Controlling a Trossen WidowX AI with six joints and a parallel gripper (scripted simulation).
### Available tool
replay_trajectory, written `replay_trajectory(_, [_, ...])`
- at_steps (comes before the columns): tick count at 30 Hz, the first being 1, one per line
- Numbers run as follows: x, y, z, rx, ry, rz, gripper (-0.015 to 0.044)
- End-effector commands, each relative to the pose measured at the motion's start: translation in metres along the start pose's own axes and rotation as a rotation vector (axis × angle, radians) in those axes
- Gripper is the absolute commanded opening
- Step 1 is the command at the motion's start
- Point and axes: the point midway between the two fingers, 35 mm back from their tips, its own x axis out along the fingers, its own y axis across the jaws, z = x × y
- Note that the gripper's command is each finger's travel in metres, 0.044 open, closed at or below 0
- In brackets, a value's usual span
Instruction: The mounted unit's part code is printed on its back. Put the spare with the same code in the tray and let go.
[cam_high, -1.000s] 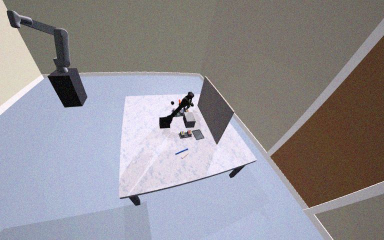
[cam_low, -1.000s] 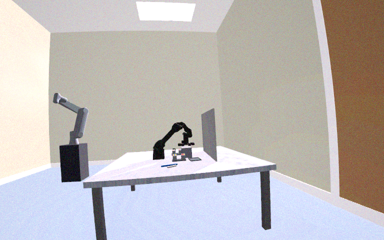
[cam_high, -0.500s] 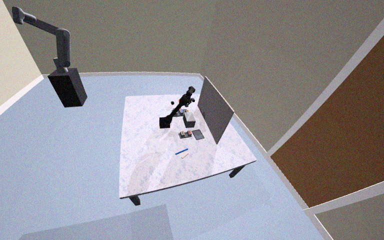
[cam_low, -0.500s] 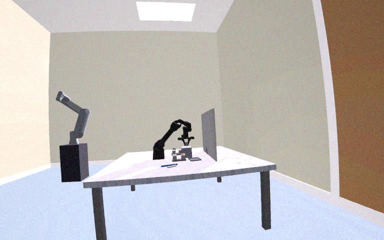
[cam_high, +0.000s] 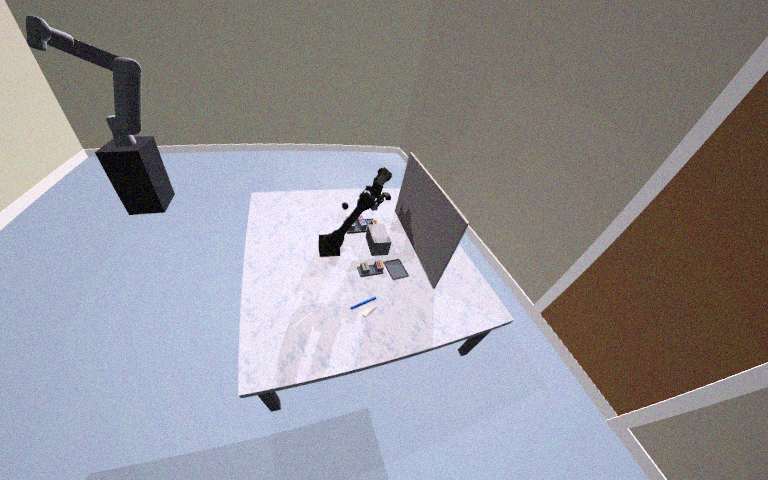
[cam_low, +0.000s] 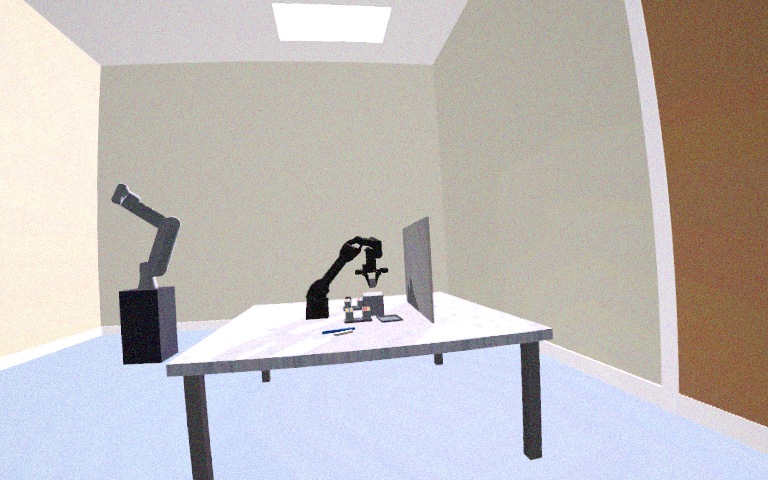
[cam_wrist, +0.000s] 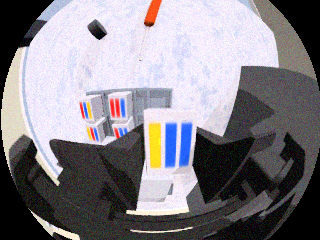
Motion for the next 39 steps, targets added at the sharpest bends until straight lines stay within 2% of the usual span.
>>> replay_trajectory(1, [-0.011,0.002,0.0,0.003,-0.006,0.003,0.0])
replay_trajectory(7, [-0.017,-0.016,-0.029,0.0,-0.022,0.001,0.0])
replay_trajectory(22, [-0.028,-0.056,-0.142,-0.008,-0.048,-0.007,0.0])
replay_trajectory(39, [-0.024,-0.062,-0.273,-0.002,-0.042,-0.021,0.0])
